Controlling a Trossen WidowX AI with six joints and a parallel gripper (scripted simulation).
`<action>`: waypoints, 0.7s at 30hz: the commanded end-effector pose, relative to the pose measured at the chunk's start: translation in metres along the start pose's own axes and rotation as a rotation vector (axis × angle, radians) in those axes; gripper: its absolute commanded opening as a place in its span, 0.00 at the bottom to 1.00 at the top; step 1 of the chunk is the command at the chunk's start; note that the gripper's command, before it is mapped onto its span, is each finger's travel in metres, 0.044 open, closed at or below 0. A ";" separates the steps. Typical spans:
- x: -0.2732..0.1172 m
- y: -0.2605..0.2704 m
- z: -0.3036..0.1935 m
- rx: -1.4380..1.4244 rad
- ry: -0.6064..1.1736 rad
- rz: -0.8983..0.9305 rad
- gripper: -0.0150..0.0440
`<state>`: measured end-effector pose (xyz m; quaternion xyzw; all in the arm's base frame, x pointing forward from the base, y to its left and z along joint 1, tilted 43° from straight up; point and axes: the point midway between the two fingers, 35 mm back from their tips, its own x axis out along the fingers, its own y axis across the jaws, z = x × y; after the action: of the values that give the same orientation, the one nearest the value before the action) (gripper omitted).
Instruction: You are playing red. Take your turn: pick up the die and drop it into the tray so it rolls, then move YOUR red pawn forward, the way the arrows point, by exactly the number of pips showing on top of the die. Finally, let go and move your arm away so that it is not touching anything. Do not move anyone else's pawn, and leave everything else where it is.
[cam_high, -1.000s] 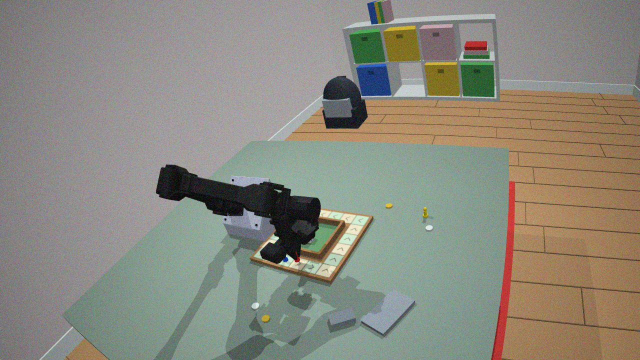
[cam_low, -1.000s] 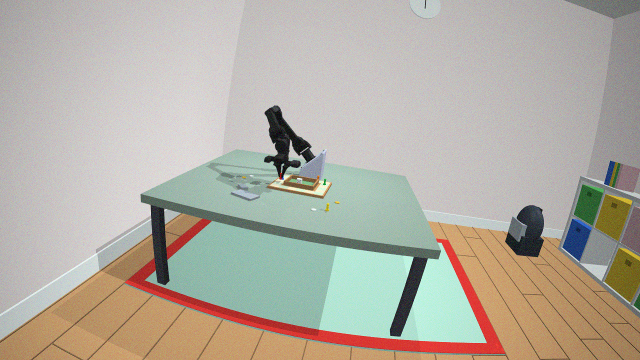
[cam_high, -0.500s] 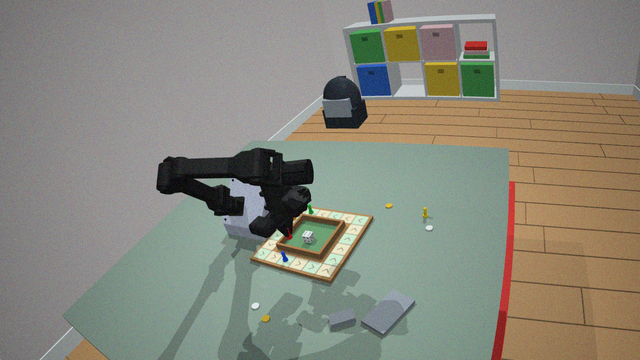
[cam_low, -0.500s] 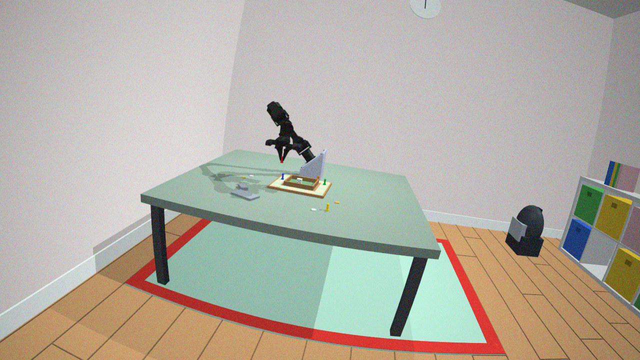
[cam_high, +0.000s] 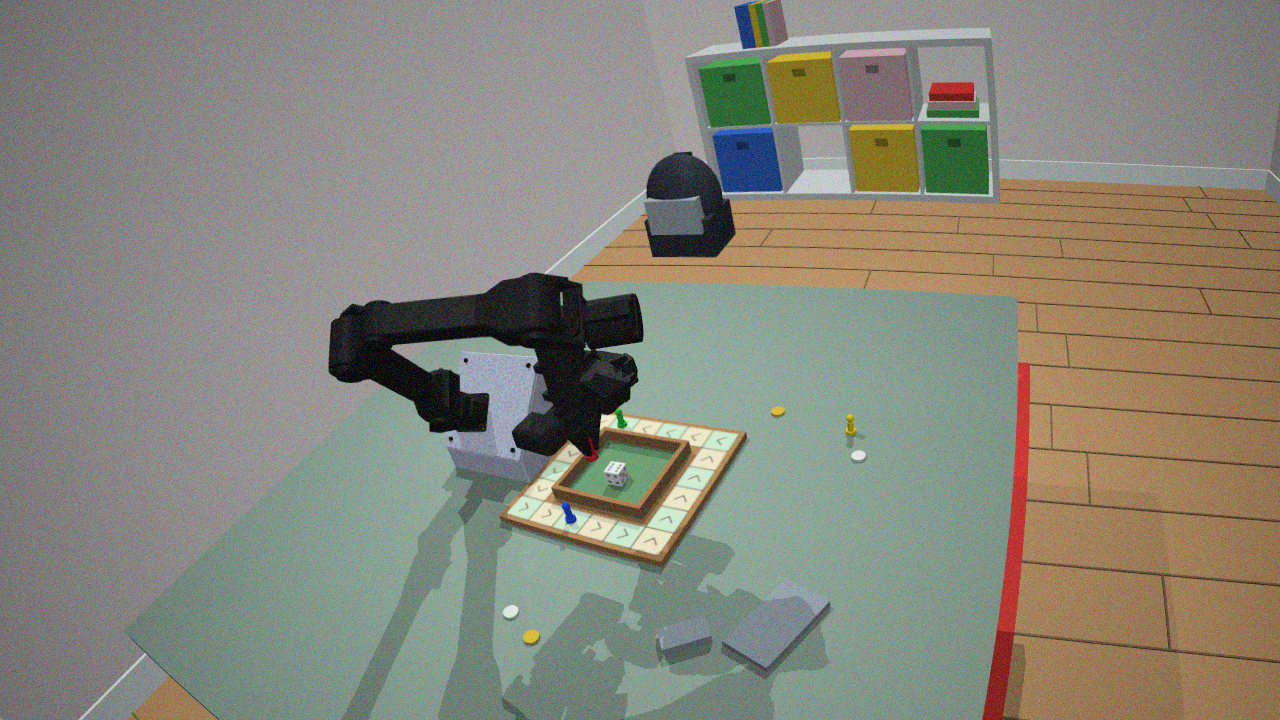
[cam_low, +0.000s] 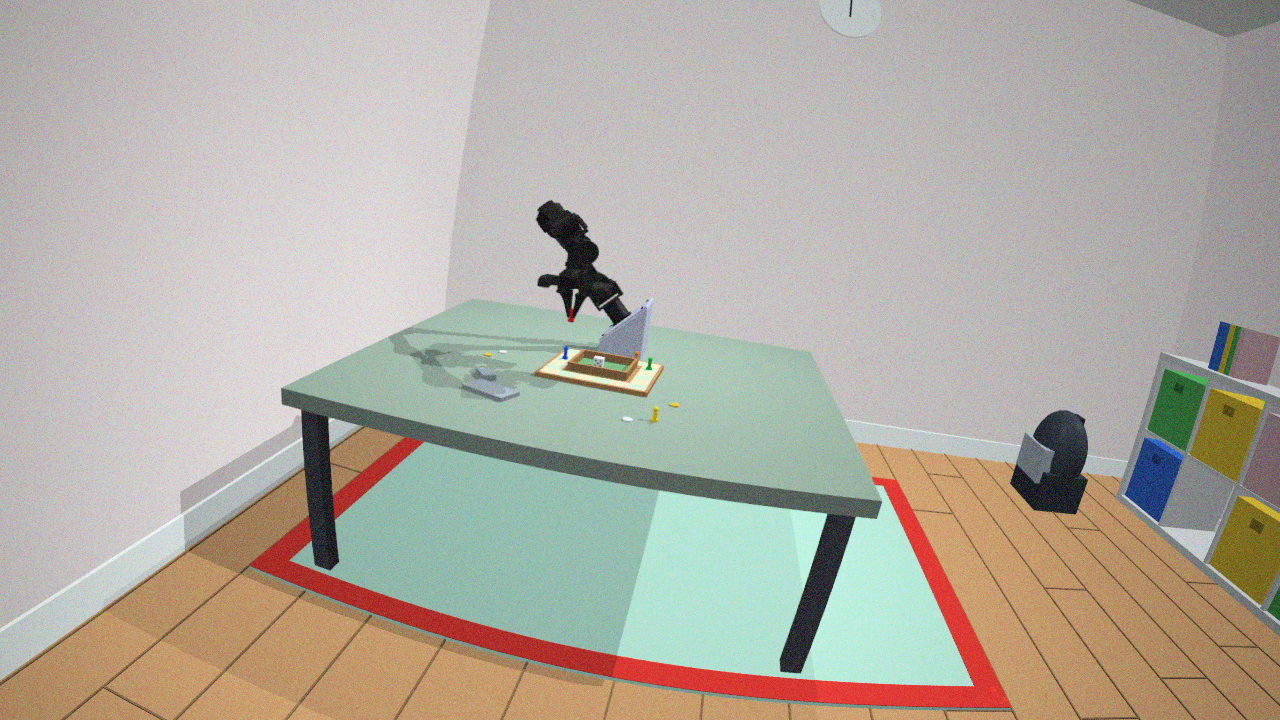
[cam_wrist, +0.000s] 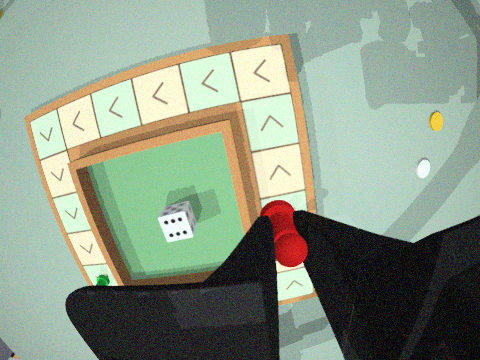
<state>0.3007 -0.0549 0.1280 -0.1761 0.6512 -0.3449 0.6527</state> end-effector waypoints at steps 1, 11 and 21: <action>0.004 0.019 0.012 0.005 -0.002 0.007 0.25; 0.019 0.063 0.036 0.008 -0.006 0.008 0.25; 0.039 0.111 0.054 0.012 -0.010 0.008 0.25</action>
<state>0.3647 -0.0228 0.0436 -0.1753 0.6489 -0.3456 0.6548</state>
